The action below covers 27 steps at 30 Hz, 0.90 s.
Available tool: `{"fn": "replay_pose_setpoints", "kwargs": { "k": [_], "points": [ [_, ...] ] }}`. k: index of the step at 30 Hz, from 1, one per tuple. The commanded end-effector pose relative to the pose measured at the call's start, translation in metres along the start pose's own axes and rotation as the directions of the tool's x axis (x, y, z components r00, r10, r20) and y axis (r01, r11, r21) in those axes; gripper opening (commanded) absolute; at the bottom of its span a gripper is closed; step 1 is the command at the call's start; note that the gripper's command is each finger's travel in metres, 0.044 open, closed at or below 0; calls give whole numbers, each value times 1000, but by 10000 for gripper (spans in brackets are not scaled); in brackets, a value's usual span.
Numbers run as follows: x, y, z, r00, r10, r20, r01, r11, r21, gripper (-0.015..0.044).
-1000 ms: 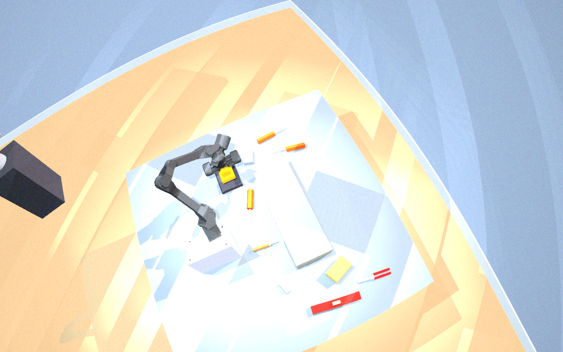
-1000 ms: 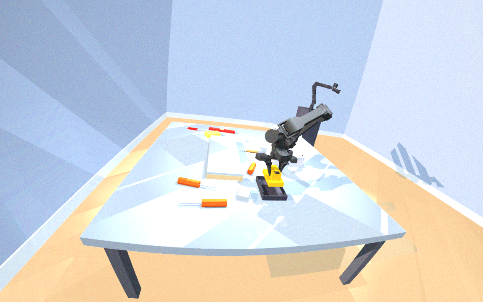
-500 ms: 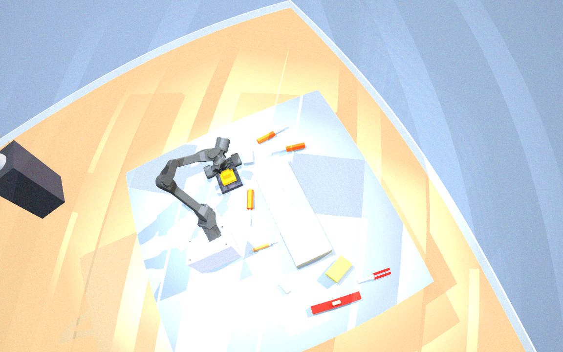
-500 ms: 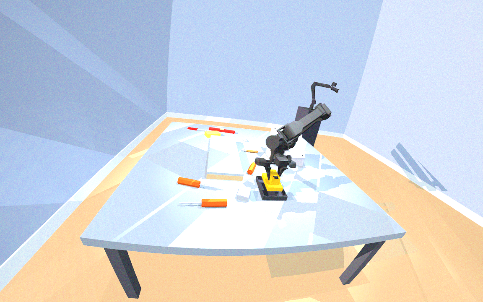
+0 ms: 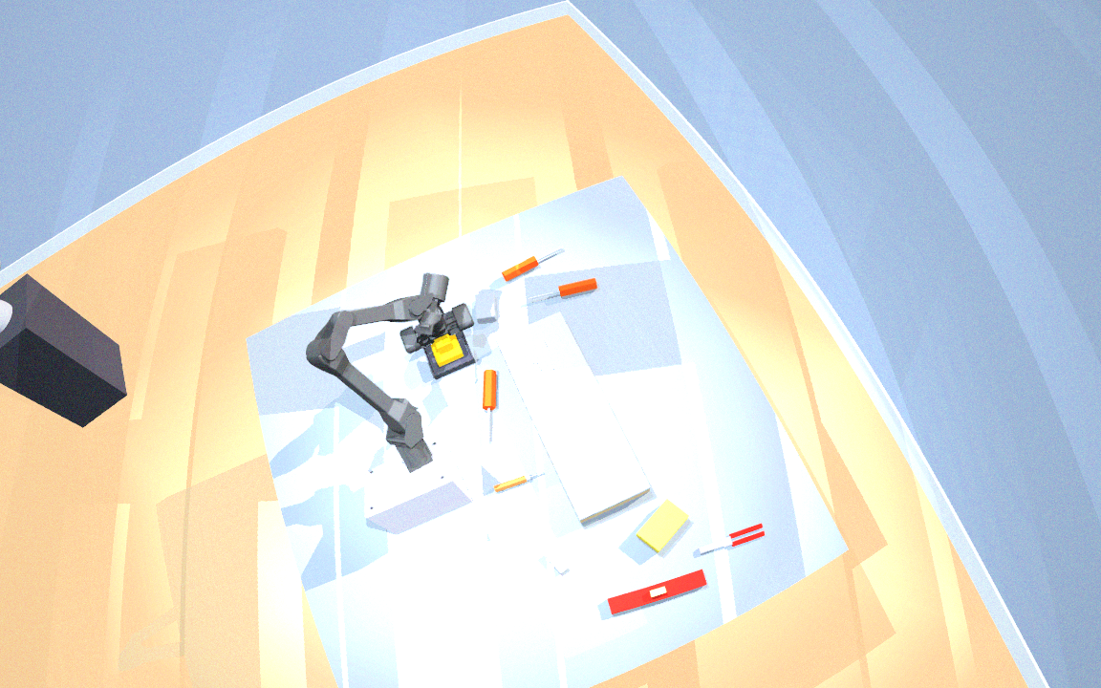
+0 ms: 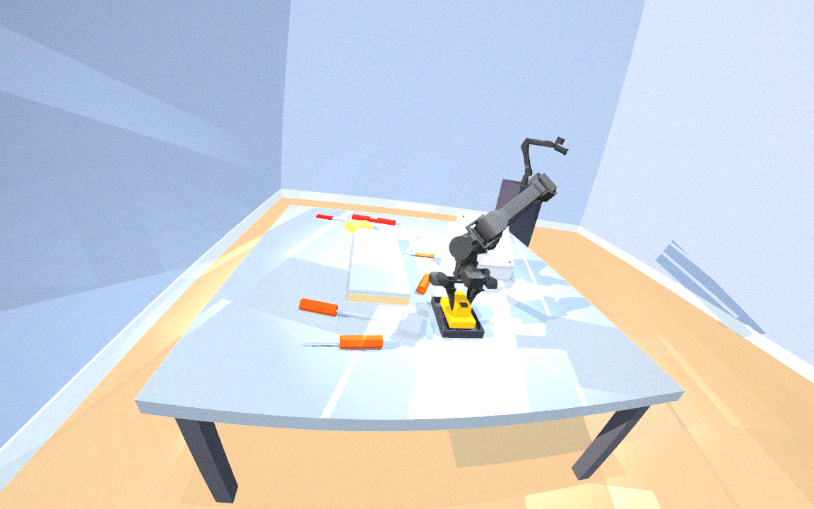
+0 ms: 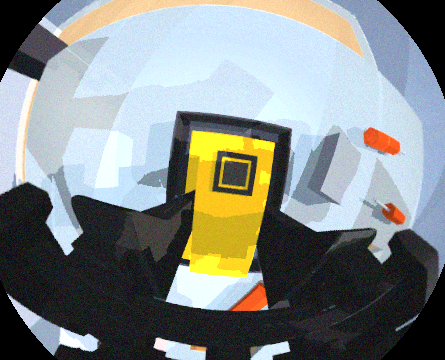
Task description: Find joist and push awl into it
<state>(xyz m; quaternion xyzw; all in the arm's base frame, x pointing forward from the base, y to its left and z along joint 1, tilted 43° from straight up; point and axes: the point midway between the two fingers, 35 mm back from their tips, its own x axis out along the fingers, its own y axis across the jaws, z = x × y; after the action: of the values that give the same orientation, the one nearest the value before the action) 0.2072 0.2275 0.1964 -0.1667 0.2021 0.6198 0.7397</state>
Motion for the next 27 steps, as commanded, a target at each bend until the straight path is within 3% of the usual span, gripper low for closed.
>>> {"fn": "replay_pose_setpoints", "kwargs": {
  "k": [1,7,19,23,27],
  "points": [
    [6,0,-1,1000,-3,1,3,1000,3,0],
    [11,0,-3,1000,-3,2,3,1000,3,0],
    [9,1,-3,1000,2,-1,-2,1000,2,315],
    [-13,-4,3,1000,2,-12,-2,1000,-2,420],
    [-61,-4,16,1000,3,-14,-3,1000,-1,440]
  ]
}}
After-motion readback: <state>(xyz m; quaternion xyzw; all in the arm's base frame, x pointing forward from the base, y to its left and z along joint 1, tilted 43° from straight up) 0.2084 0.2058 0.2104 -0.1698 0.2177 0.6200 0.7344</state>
